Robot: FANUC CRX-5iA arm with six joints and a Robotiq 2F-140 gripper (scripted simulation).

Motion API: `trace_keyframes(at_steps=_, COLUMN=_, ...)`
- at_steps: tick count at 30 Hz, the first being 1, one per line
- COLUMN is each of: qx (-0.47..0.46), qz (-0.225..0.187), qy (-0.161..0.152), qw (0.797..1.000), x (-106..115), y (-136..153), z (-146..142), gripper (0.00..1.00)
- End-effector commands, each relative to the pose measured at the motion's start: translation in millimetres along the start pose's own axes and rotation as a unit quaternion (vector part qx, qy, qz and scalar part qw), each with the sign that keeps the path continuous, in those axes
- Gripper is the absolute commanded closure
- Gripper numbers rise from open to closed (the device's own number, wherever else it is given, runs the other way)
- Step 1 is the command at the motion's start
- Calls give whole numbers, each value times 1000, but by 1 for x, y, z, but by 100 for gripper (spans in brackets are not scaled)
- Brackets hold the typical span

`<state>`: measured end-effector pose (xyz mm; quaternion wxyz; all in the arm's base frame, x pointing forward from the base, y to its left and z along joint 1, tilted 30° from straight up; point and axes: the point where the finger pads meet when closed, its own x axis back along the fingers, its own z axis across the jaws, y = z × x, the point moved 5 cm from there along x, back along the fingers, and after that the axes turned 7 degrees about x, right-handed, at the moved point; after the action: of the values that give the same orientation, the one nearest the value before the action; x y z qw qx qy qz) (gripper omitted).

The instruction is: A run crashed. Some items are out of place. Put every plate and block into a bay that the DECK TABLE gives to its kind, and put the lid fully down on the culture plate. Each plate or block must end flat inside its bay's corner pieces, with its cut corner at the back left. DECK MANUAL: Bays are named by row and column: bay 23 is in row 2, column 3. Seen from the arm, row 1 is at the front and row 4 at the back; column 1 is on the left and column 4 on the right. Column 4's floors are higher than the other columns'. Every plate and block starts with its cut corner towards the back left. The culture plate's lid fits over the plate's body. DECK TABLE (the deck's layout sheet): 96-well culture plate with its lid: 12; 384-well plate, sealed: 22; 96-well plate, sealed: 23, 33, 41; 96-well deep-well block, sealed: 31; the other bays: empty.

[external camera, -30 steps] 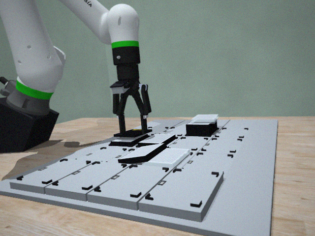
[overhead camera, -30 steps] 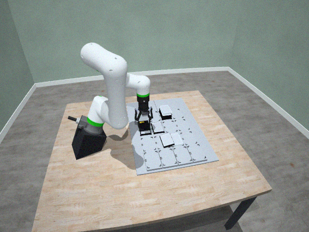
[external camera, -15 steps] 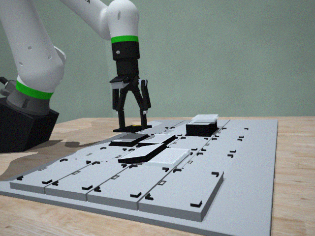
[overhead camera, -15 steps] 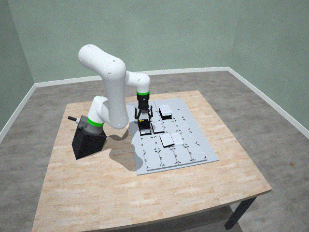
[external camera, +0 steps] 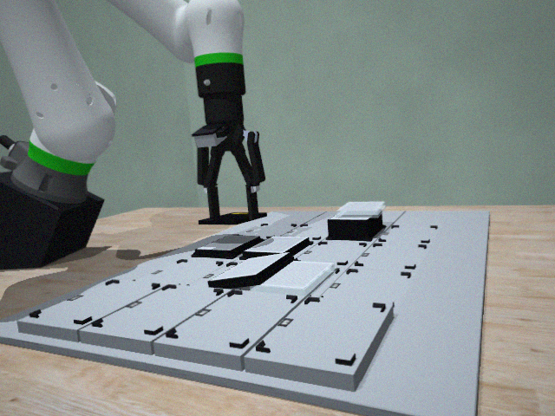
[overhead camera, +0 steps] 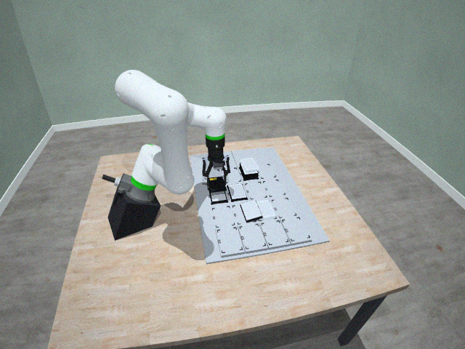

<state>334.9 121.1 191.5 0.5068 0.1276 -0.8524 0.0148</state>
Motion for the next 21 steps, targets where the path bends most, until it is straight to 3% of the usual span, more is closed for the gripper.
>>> trace_keyframes(at_steps=1, qx=0, qz=0, qy=-1, qw=1000, x=6, y=0, z=0, gripper=90)
trace_keyframes(at_steps=21, qx=0, qz=0, qy=-1, qw=1000, x=14, y=-10, z=1, gripper=90)
